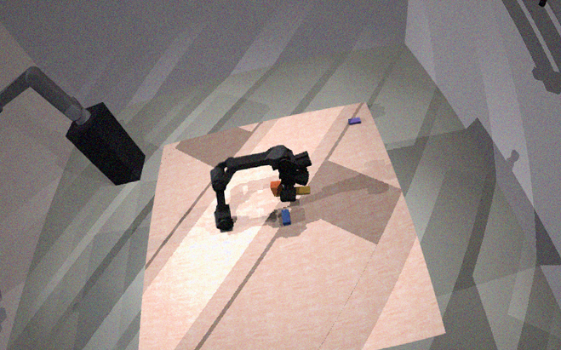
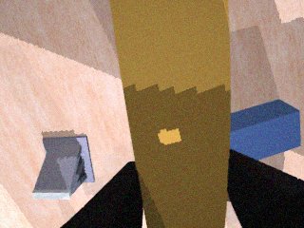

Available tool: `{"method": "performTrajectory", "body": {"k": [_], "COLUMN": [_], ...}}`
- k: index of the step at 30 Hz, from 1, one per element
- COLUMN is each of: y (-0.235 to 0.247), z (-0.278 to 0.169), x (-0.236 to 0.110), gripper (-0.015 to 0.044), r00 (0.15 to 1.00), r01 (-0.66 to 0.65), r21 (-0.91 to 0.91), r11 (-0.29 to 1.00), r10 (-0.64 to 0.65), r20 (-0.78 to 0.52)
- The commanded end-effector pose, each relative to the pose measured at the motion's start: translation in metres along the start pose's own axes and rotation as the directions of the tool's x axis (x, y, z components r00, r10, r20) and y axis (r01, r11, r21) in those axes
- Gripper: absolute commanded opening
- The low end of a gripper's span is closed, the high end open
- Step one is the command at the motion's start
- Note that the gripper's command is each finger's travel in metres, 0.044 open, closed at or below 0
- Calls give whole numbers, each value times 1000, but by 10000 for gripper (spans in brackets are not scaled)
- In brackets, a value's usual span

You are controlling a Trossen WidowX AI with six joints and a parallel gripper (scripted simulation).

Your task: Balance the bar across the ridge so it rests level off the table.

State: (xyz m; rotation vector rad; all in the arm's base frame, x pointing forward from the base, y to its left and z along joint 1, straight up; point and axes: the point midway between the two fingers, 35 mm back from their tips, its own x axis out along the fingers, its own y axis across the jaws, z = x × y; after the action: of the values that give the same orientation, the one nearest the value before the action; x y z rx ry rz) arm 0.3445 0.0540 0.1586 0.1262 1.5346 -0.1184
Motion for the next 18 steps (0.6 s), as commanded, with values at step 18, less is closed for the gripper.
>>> {"method": "performTrajectory", "body": {"k": [18], "y": [80], "z": [-20], "x": [-1], "gripper": [0], "r00": [1000], "r01": [-12], "r21": [54], "r11": [998], "r10": [12], "r20": [1]}}
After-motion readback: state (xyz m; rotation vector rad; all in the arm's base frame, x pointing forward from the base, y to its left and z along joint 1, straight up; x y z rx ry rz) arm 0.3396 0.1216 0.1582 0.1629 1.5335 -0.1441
